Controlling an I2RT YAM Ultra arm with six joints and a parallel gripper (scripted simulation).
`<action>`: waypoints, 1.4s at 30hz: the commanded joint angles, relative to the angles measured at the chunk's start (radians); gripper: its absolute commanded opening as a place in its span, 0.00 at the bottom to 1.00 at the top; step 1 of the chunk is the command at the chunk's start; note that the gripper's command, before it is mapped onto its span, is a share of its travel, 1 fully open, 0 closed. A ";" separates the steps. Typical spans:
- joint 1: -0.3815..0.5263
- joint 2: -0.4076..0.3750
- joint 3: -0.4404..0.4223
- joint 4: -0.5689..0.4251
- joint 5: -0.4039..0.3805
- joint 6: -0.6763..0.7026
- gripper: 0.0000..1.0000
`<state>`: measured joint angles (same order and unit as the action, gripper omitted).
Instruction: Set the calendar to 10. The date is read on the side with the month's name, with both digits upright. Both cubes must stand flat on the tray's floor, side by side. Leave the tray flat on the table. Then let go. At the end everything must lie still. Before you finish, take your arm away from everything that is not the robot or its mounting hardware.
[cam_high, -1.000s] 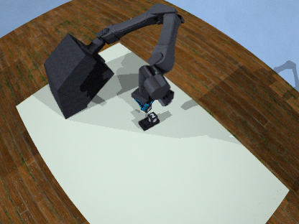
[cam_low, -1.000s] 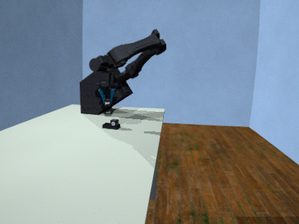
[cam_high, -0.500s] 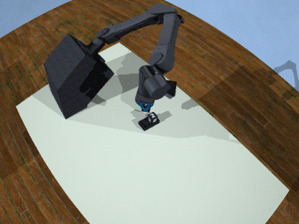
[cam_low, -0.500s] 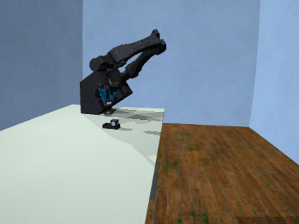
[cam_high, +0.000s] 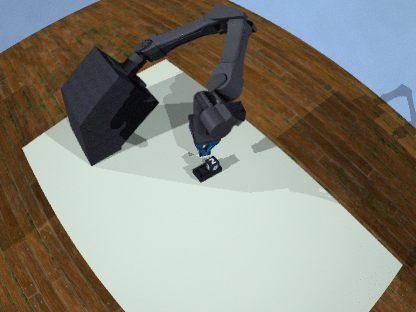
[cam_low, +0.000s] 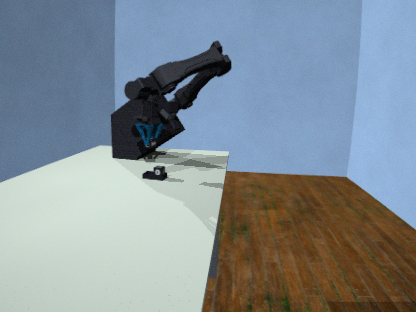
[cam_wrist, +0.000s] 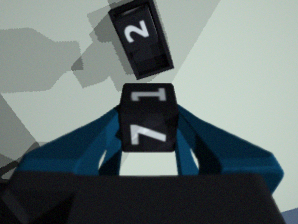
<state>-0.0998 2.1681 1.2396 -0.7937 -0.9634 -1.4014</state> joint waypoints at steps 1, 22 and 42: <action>-0.007 -0.005 0.003 0.001 -0.003 -0.162 0.27; -0.006 -0.005 0.003 0.001 -0.003 -0.336 0.27; 0.045 0.007 -0.039 0.127 -0.008 -0.248 0.27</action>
<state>-0.0536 2.1769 1.2064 -0.7151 -0.9642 -1.6886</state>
